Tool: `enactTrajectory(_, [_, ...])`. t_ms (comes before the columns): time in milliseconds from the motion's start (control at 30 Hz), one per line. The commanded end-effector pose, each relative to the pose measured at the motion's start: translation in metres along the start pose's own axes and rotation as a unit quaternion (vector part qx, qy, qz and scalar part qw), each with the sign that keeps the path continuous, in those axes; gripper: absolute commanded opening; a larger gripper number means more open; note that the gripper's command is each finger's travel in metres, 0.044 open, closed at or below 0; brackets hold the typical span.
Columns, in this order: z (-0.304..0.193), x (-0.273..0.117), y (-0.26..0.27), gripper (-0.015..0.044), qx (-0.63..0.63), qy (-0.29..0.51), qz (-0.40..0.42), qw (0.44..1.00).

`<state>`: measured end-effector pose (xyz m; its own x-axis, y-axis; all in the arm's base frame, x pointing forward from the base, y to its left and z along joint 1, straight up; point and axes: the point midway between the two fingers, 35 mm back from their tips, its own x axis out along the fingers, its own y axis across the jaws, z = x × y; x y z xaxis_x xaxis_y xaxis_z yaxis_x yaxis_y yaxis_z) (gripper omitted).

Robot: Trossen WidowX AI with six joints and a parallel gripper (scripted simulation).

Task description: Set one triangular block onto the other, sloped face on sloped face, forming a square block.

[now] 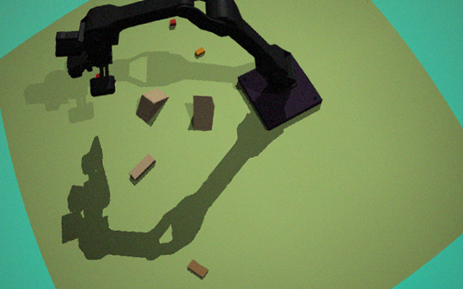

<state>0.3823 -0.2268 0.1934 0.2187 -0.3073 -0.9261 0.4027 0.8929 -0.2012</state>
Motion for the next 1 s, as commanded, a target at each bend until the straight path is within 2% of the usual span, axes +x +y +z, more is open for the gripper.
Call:
enactTrajectory(0, [-0.027,0.015,0.048,0.0440,-0.156,0.094,0.023,0.983])
enactTrajectory(167, [-0.069,0.023,0.098,0.0440,-0.355,0.212,0.063,0.908])
enactTrajectory(400, [-0.073,0.029,0.100,0.0440,-0.363,0.219,0.065,0.903])
enactTrajectory(733, [-0.111,0.107,0.092,0.0440,-0.373,0.268,0.075,0.885])
enactTrajectory(967, [-0.115,0.112,0.089,0.0440,-0.374,0.272,0.076,0.884])
